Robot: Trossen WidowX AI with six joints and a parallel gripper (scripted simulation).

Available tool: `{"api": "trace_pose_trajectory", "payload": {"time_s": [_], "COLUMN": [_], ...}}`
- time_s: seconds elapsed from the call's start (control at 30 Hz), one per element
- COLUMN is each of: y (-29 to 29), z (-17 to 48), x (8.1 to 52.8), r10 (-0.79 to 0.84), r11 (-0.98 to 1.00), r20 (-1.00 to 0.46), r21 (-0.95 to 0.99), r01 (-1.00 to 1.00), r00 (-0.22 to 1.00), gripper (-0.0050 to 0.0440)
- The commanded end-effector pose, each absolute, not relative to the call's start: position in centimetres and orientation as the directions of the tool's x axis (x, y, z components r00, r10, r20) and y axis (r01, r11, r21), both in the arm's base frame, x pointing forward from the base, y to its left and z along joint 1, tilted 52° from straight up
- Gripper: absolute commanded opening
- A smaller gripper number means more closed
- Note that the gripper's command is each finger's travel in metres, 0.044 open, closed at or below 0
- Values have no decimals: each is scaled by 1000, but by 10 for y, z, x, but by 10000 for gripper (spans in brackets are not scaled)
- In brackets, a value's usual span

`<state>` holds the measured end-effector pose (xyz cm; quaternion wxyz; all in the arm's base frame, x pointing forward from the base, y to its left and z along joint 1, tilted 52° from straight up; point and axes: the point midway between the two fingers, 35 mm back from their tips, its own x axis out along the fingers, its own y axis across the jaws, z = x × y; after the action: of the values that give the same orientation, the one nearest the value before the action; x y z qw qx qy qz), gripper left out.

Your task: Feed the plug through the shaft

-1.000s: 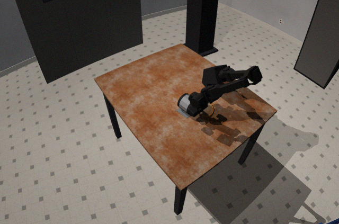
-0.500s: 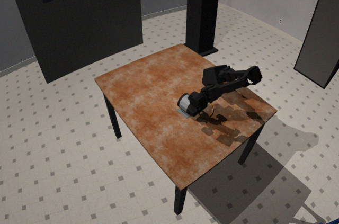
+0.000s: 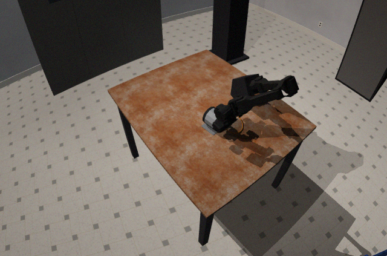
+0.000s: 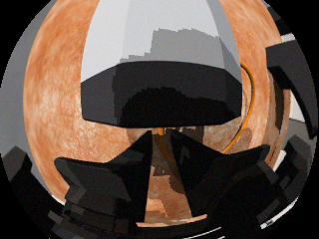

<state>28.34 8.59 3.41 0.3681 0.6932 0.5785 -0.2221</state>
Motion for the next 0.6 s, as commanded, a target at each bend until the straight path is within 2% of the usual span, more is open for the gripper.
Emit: {"api": "trace_pose_trajectory", "payload": {"time_s": [0.0,0.17,0.57], "y": [82,75,92], "z": [42,60,40], "x": [282,277,282], "r10": [638,640,640], "r11": [-59,-57,-57], "r20": [-734,-734,-734], "r21": [253,252,252], "r01": [966,966,966], "r00": [231,229,229], "gripper": [100,100,100]}}
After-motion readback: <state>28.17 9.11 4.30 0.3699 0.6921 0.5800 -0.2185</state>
